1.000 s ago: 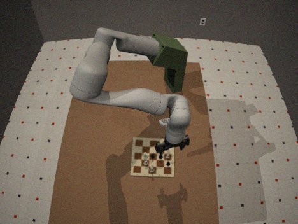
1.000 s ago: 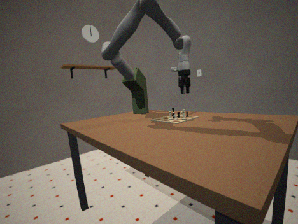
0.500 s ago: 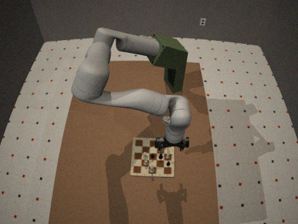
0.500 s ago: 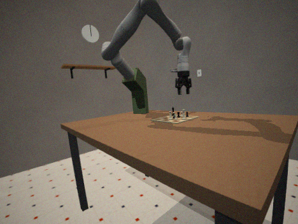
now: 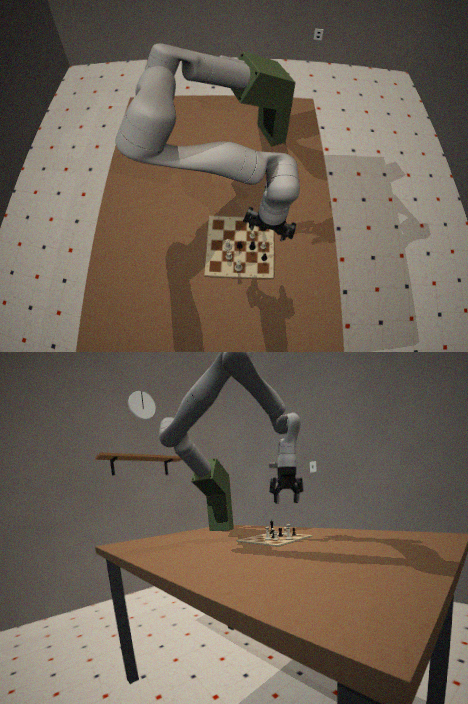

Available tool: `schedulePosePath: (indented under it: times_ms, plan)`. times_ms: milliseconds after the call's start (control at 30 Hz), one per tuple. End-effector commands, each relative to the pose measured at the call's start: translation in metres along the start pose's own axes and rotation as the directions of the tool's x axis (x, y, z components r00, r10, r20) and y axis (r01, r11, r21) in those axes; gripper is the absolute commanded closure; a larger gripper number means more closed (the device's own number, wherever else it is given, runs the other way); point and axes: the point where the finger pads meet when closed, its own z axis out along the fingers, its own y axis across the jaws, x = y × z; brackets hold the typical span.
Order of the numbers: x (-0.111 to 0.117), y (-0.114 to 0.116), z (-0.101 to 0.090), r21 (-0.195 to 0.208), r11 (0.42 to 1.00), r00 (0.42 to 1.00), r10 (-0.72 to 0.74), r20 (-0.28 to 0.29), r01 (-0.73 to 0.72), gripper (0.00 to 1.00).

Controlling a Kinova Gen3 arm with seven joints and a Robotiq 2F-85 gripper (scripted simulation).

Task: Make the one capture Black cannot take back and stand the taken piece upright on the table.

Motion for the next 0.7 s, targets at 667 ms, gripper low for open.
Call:
schedulePosePath:
  times_ms: [667]
  plan:
    - [0.010, 0.000, 0.017, 0.022, 0.655, 0.655, 0.756, -0.007, -0.755, 0.00]
